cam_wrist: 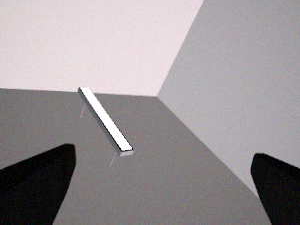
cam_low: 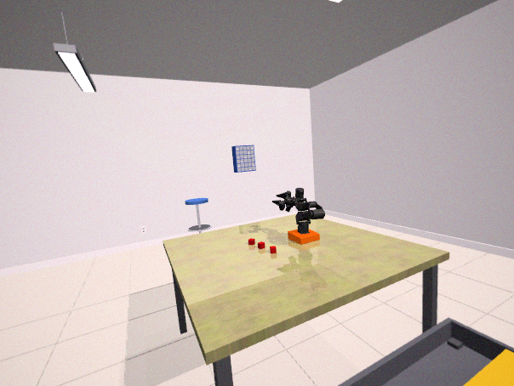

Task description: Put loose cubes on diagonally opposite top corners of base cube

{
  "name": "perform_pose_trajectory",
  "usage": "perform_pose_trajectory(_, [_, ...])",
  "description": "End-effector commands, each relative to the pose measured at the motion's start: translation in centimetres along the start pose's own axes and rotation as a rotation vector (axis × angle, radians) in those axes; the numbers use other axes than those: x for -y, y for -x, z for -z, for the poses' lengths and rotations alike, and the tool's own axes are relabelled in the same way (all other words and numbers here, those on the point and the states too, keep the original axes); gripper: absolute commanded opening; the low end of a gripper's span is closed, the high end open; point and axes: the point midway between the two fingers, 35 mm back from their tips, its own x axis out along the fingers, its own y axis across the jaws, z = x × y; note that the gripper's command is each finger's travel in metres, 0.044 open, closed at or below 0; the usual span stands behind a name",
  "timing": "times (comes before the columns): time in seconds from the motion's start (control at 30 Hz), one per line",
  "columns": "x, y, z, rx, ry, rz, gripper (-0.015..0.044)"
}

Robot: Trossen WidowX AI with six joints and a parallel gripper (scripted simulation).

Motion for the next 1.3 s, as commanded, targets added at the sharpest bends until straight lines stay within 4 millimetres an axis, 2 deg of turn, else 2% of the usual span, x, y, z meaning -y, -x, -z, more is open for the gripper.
perform_pose_trajectory(0.0, [0.0,-0.1,0.0,0.002,0.0,0.002,0.0374])
perform_pose_trajectory(0.13, [0.3,-1.3,0.4,0.035,0.009,0.052,0.0269])
perform_pose_trajectory(0.37, [1.6,-4.1,0.8,0.121,0.054,0.181,0.0265])
perform_pose_trajectory(0.6, [4.0,-6.7,0.8,0.215,0.139,0.345,0.0265])
perform_pose_trajectory(0.97, [9.9,-9.5,0.4,0.343,0.359,0.675,0.0265])
perform_pose_trajectory(1.27, [15.8,-9.9,0.1,0.397,0.615,1.001,0.0265])
